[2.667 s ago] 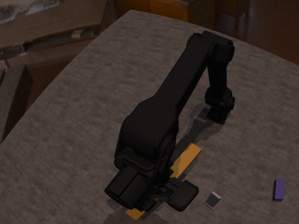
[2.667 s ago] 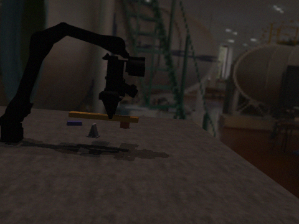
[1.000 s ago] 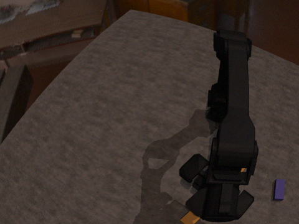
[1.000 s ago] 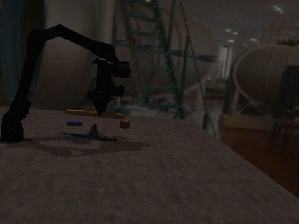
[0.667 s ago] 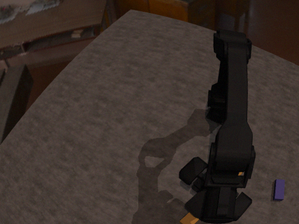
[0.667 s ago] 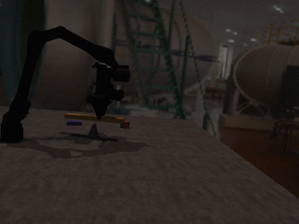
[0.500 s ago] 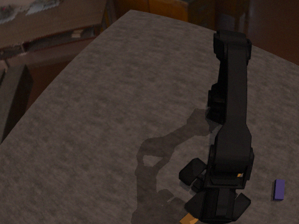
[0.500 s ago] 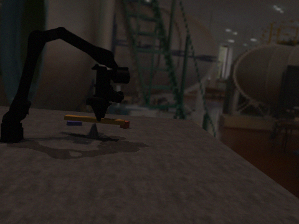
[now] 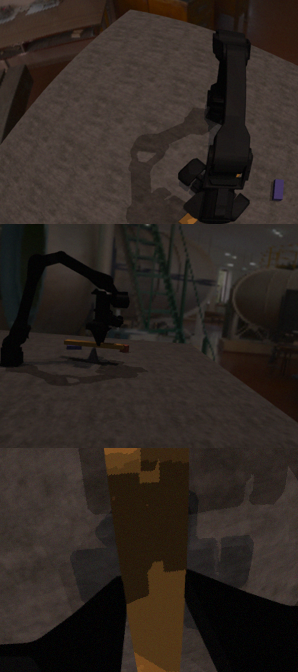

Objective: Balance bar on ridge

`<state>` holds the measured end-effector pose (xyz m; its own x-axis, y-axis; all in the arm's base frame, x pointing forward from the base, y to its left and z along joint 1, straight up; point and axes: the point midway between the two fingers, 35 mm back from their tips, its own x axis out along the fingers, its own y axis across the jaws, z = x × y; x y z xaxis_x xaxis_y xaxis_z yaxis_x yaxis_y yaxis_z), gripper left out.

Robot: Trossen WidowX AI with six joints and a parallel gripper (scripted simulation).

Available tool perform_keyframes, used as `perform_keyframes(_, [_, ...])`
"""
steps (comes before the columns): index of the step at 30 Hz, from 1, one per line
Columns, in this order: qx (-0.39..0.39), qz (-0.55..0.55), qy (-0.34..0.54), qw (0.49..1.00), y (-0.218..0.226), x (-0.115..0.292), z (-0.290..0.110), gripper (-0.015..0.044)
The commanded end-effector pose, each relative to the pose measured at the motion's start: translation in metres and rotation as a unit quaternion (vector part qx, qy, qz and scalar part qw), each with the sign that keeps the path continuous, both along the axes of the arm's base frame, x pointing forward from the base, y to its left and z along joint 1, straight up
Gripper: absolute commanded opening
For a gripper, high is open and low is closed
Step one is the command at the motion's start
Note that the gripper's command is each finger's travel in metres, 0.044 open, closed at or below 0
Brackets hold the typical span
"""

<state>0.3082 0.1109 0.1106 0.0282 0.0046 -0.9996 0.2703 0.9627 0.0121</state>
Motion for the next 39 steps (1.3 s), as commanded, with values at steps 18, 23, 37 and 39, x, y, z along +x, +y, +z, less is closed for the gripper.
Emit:
perform_keyframes(18, [0.003, -0.001, 0.0, 1.0, 0.0008, -0.0001, -0.0016, 0.0])
perform_keyframes(23, [0.003, -0.001, 0.0, 1.0, 0.0008, -0.0001, -0.002, 0.0])
perform_keyframes(37, [0.003, -0.001, 0.0, 1.0, 0.0008, -0.0001, -0.0032, 0.0])
perform_keyframes(39, [0.003, -0.001, 0.0, 1.0, 0.0008, -0.0001, -0.0034, 0.0])
